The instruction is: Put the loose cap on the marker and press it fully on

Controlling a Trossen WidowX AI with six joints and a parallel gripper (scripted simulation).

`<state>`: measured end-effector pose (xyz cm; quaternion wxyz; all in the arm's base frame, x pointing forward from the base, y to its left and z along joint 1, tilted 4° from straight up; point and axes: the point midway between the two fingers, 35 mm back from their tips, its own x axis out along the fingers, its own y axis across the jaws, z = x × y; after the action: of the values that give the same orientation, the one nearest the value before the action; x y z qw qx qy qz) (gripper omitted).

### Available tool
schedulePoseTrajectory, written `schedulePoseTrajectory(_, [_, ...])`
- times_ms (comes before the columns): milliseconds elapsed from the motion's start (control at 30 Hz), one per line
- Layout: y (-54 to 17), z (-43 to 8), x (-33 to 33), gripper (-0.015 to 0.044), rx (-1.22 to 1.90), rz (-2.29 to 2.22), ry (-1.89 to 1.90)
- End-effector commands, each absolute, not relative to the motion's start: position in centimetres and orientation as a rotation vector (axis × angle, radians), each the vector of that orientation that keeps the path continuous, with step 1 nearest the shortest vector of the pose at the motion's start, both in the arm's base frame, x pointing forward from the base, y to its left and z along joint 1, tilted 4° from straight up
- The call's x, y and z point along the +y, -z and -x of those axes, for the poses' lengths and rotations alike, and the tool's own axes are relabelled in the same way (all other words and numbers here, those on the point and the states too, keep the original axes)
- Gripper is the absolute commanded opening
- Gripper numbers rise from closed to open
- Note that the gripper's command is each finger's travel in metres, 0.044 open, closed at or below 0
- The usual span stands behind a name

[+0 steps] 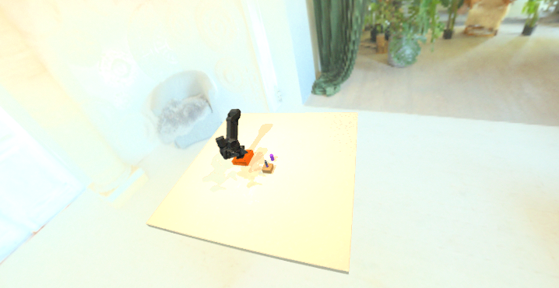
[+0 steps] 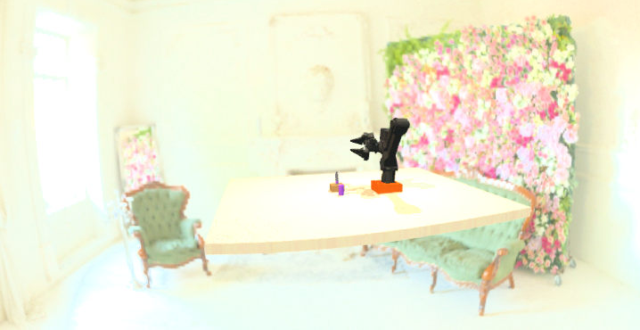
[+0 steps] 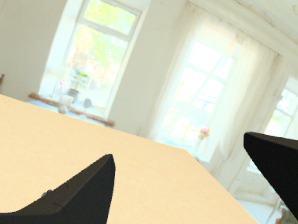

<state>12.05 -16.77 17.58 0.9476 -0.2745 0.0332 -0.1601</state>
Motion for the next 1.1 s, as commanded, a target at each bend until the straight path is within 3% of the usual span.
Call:
schedulePoseTrajectory(0, [-17.6, -12.1, -16.9, 0.0374, 0.066, 0.548, 0.325])
schedulePoseTrajectory(167, [-18.0, -15.0, -19.3, 0.0242, 0.062, 0.270, 0.291])
schedulePoseTrajectory(200, [-17.9, -15.8, -19.7, 0.0238, 0.074, 0.207, 0.281])
schedulePoseTrajectory(533, [-14.5, -24.6, -19.1, 0.0238, 0.409, -0.262, 0.184])
schedulePoseTrajectory(1067, [-9.7, -29.3, -10.6, 0.0238, 1.004, -0.377, 0.077])
